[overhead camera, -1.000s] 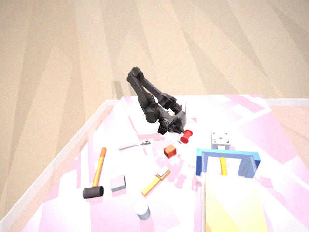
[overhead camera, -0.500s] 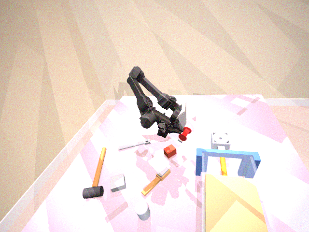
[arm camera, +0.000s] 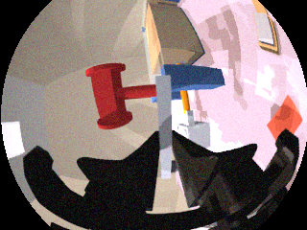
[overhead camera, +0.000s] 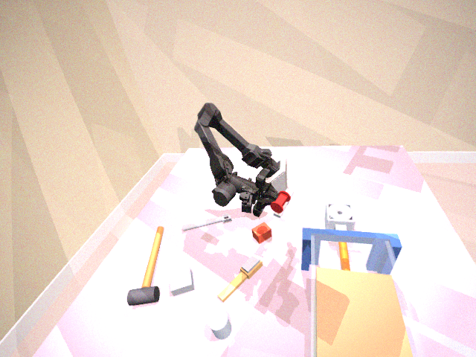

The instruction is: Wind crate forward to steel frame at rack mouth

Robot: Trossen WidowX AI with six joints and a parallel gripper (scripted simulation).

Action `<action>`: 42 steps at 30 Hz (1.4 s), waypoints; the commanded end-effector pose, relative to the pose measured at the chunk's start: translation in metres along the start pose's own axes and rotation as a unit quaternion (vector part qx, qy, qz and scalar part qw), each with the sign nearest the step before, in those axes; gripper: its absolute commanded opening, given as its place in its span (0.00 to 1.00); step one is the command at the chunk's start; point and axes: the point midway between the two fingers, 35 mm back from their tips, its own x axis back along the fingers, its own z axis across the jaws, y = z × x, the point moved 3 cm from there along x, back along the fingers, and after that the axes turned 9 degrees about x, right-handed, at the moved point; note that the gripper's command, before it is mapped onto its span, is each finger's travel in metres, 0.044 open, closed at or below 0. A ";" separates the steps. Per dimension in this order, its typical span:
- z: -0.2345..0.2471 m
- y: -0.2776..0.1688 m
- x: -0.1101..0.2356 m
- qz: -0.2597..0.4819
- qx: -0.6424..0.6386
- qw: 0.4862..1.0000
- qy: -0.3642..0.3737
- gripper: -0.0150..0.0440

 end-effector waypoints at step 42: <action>0.001 -0.022 -0.104 0.003 0.004 0.998 0.057 0.25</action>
